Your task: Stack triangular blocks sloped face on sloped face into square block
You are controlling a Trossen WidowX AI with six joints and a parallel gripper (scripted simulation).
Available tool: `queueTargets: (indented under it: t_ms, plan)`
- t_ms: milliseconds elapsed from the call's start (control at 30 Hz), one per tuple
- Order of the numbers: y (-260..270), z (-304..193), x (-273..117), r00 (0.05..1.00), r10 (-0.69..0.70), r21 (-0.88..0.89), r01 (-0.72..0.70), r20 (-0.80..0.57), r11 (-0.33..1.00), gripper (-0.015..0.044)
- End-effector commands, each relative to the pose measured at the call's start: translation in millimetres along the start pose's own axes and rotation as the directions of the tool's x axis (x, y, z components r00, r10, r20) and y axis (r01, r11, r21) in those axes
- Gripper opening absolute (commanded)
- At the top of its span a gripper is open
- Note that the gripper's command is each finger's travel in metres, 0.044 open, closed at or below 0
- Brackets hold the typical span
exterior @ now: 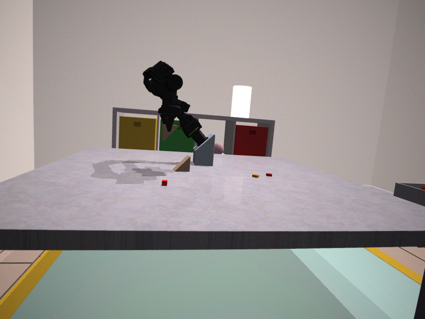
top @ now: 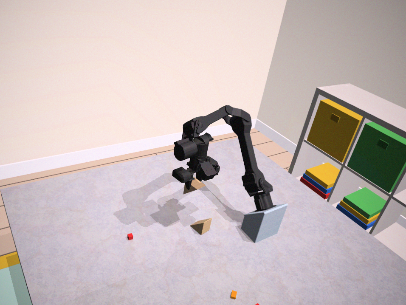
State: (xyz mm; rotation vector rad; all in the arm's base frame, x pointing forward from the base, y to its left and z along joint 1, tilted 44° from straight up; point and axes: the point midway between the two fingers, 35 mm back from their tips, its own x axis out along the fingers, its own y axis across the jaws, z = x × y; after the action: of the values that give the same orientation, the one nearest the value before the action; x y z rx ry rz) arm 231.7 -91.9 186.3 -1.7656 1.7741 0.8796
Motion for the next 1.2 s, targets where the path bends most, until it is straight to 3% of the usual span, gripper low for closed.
queueTargets:
  t_ms: [0,567,1167]
  plan:
    - [5,0,4,1.000,0.008,-0.014,-0.009,-0.004,1.000,0.0000]
    - [5,27,73,1.000,0.008,-0.013,-0.008,-0.006,1.000,0.0000]
    - [8,42,103,1.000,0.005,-0.011,-0.005,-0.010,1.000,0.0000]
